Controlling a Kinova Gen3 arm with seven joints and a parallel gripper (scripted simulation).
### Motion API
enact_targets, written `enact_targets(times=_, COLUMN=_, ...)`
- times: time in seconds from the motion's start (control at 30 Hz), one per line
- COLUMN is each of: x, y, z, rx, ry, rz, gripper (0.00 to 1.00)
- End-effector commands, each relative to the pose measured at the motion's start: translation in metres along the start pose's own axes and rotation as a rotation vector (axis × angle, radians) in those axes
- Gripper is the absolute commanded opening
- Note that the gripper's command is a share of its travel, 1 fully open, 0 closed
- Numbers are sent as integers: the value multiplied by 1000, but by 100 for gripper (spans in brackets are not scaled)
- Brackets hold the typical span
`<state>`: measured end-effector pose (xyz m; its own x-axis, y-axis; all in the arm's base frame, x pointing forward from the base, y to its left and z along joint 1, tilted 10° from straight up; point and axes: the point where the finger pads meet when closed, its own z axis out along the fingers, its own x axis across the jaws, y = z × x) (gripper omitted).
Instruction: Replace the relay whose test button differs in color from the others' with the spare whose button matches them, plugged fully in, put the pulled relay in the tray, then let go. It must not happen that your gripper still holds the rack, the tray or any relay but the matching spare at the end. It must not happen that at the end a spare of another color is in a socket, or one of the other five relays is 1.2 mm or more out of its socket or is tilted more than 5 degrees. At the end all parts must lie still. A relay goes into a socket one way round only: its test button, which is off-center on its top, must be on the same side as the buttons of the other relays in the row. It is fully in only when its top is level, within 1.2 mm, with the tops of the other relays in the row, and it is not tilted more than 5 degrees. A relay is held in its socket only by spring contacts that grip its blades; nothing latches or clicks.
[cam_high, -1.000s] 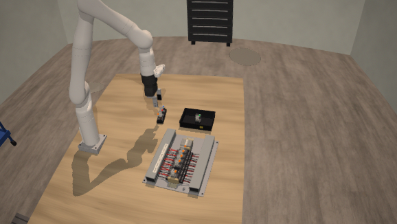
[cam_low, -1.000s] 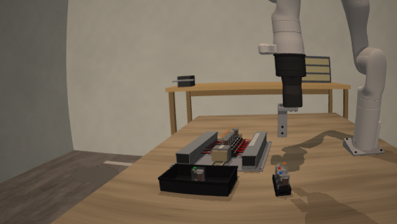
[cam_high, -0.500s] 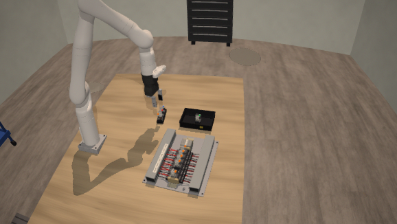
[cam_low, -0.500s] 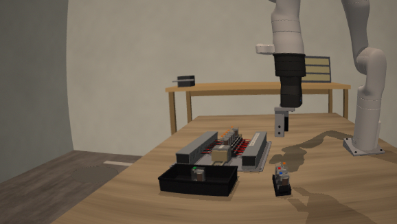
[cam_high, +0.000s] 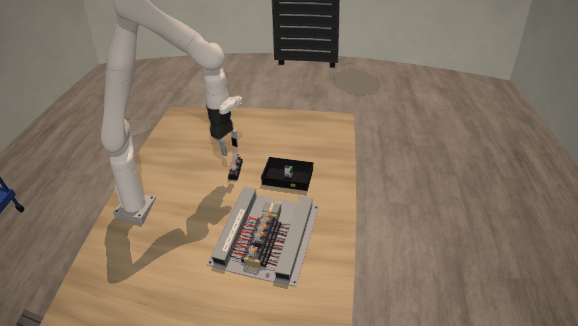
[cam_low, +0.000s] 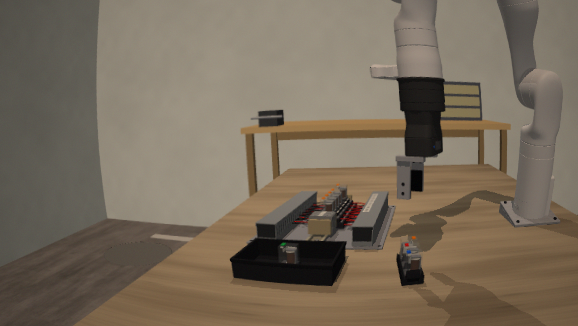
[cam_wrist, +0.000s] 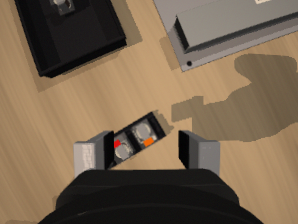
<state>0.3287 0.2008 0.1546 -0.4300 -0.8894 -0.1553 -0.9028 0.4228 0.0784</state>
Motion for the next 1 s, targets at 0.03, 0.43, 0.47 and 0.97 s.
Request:
enact_targets(times=0.03, x=-2, y=1, z=0, rx=1, ry=0, rz=43, gripper=100)
enact_targets(times=0.43, x=-2, y=1, z=0, rx=1, ry=-1, rz=180, gripper=100)
enact_targets(times=0.47, x=-2, y=1, z=0, rx=1, ry=-1, rz=185, gripper=100)
enact_targets(times=0.97, x=-2, y=2, z=0, rx=1, ry=0, rz=272, gripper=100)
